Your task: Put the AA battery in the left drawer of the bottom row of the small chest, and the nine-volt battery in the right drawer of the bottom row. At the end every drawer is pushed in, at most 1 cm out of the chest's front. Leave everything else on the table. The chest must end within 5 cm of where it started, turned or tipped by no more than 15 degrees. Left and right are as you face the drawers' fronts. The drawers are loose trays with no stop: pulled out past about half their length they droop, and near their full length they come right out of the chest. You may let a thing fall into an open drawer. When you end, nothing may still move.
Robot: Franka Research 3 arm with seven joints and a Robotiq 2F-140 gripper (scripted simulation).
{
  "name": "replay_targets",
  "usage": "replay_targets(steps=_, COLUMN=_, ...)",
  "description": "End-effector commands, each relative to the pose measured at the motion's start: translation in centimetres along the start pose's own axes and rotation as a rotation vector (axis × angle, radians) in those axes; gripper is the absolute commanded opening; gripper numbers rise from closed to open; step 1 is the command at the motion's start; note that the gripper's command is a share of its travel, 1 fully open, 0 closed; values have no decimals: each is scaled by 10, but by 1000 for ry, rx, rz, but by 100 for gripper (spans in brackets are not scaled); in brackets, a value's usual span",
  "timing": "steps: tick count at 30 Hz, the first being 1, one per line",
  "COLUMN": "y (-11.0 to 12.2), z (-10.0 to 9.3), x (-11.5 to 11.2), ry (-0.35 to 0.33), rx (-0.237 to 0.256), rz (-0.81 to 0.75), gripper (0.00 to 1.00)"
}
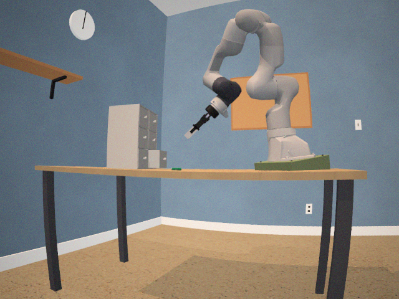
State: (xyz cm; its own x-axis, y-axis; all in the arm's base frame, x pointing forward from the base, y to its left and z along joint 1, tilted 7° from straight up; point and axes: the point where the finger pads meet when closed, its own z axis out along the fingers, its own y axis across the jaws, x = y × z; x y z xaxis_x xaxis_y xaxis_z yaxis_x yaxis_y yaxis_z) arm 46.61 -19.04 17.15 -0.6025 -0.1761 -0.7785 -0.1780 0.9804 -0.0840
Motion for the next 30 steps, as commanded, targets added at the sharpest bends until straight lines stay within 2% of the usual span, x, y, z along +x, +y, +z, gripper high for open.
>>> replay_targets(steps=1, y=-6, z=-8, x=12, ry=153, rx=-4, rz=209, gripper=100)
replay_targets(steps=6, y=-7, z=-11, x=8, ry=291, rx=-19, rz=200, gripper=100)
replay_targets(steps=8, y=-7, z=-11, x=8, ry=291, rx=-19, rz=200, gripper=100)
replay_targets(steps=13, y=-8, z=-15, x=5, ry=446, rx=-35, rz=203, gripper=100)
replay_targets(steps=20, y=-8, z=-19, x=1, ry=617, rx=-53, rz=205, gripper=100)
replay_targets(steps=23, y=-9, z=-20, x=0, ry=672, rx=-59, rz=204, gripper=100)
replay_targets(steps=25, y=-9, z=-20, x=0, ry=672, rx=-59, rz=204, gripper=100)
replay_targets(steps=30, y=-9, z=-21, x=-2, ry=738, rx=-66, rz=203, gripper=100)
